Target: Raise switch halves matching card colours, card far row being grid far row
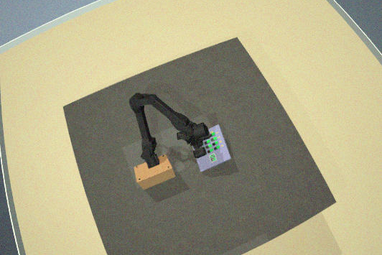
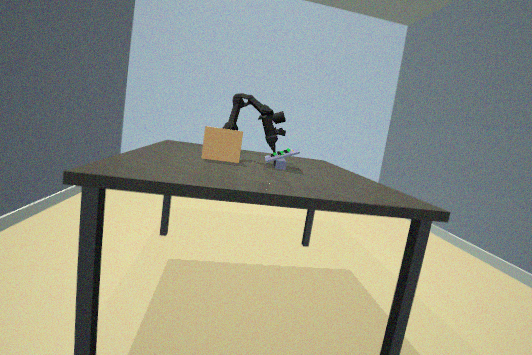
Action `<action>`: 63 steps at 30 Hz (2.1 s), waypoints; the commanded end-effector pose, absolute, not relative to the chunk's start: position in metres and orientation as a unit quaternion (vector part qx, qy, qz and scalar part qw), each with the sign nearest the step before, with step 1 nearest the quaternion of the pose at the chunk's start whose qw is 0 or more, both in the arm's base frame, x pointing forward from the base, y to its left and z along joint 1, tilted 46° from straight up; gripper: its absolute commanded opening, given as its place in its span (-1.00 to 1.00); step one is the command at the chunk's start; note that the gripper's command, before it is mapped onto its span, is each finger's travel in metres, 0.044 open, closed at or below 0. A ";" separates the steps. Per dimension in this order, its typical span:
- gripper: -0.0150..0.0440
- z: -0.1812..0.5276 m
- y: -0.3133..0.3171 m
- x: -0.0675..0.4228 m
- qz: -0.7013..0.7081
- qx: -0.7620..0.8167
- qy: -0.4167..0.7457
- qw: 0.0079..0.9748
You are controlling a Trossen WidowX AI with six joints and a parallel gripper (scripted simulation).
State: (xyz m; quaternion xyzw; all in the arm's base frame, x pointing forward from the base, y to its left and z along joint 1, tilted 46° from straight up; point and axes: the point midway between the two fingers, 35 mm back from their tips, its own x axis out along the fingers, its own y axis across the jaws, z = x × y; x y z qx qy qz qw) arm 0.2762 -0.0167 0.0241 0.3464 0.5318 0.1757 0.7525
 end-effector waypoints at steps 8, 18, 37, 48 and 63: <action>-0.49 0.023 -0.017 0.277 0.174 0.347 0.533 0.752; -0.49 0.022 -0.016 0.277 0.174 0.347 0.533 0.752; -0.49 0.021 -0.014 0.278 0.174 0.347 0.533 0.752; -0.49 0.022 -0.015 0.278 0.176 0.347 0.531 0.753; -0.49 0.044 -0.073 0.249 0.168 0.348 0.524 0.759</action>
